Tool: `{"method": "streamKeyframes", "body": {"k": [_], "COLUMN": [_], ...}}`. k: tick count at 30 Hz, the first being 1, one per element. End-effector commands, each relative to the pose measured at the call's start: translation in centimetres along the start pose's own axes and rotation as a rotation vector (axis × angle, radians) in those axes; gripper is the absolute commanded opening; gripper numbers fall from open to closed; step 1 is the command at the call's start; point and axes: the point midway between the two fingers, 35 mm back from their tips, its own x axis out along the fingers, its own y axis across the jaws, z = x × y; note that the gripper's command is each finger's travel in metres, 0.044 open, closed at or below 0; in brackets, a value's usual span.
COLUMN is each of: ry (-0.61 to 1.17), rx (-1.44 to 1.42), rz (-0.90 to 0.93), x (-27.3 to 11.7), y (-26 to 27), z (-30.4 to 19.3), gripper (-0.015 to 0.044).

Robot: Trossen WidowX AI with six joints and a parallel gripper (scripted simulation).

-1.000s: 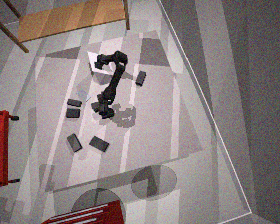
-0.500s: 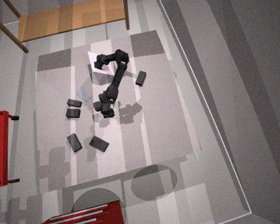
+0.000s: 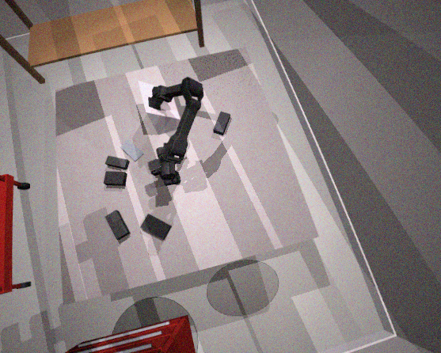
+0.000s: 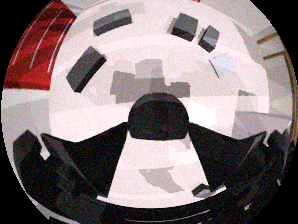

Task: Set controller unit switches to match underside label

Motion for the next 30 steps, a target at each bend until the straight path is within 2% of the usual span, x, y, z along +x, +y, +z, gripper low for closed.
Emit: {"method": "streamKeyframes", "body": {"k": [1, 30], "ry": [0.029, 0.088], "rx": [-0.004, -0.004], "rz": [-0.005, -0.005], "x": [0.2, -0.9], "y": [0.0, 0.0], "z": [-0.9, -2.6], "gripper": [0.0338, 0.0337]}}
